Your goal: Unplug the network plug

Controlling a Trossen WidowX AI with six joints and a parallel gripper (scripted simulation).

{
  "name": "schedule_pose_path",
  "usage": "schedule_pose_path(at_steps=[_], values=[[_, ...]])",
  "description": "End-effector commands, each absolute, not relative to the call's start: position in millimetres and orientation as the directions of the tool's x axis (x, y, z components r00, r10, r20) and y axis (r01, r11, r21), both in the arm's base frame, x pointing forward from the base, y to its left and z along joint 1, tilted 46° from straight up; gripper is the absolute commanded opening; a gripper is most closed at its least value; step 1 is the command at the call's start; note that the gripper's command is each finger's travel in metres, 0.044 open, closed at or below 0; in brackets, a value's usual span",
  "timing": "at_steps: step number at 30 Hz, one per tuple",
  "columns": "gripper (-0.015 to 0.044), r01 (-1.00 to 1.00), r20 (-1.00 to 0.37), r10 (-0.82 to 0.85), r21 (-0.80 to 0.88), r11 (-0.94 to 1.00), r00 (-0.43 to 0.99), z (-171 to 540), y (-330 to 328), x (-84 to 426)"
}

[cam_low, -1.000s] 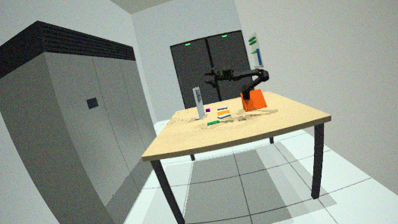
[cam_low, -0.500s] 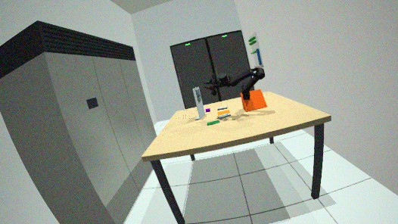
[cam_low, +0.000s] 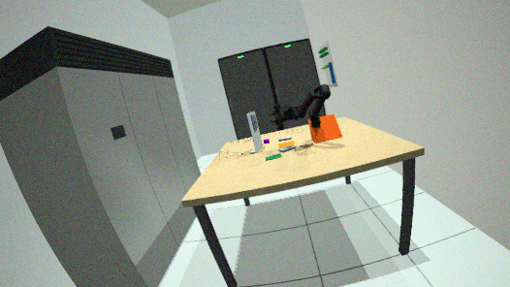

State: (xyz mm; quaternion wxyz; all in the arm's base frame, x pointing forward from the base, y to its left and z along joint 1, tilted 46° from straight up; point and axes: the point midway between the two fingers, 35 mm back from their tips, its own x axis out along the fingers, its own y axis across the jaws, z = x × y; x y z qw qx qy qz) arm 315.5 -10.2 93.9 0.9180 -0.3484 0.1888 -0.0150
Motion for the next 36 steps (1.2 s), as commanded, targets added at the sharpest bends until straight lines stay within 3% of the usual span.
schedule_pose_path(at_steps=[1,36], values=[[0.0156,-0.134,-0.358,-0.177,-0.694,0.707,0.917,79.4,-12.1,308.2],[0.0156,-0.131,-0.354,-0.177,-0.694,0.707,0.919,68.1,-11.6,379.0]])
